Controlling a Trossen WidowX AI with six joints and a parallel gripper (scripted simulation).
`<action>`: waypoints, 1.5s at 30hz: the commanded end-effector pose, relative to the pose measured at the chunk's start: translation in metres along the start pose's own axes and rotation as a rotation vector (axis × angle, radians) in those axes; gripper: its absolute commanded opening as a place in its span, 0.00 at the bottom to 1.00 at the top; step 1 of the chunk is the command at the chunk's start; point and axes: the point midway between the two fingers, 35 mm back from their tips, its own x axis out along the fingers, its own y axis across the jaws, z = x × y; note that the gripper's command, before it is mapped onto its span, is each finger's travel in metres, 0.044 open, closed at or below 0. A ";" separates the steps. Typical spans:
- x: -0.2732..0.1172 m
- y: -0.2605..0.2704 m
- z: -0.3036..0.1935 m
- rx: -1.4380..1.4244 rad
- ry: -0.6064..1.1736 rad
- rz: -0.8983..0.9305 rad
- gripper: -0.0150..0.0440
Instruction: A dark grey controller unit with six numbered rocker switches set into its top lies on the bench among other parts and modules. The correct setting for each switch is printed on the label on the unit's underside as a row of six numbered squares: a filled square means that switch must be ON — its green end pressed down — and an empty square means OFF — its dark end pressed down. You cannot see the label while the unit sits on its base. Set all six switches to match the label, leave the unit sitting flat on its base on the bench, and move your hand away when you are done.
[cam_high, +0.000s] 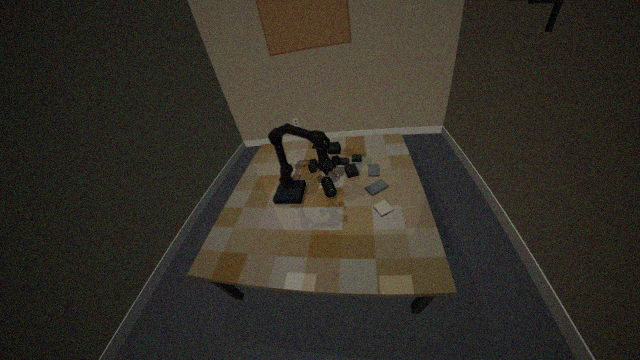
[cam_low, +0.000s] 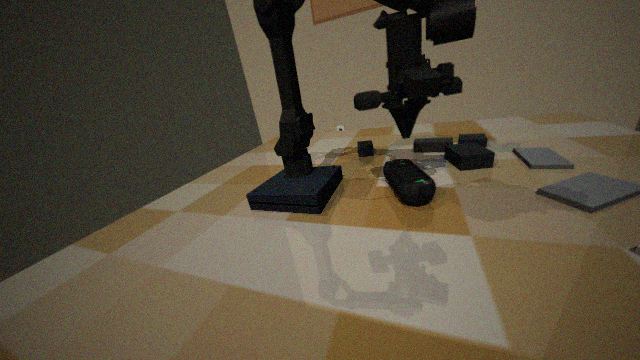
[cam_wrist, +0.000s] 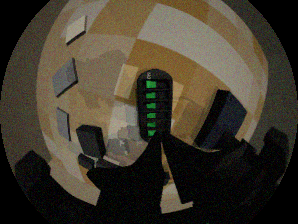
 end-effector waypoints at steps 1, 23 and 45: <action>0.000 0.000 0.000 -0.004 0.001 -0.003 0.25; 0.000 0.000 0.000 0.000 0.000 0.000 1.00; 0.057 -0.049 0.005 0.035 -0.004 -0.020 0.25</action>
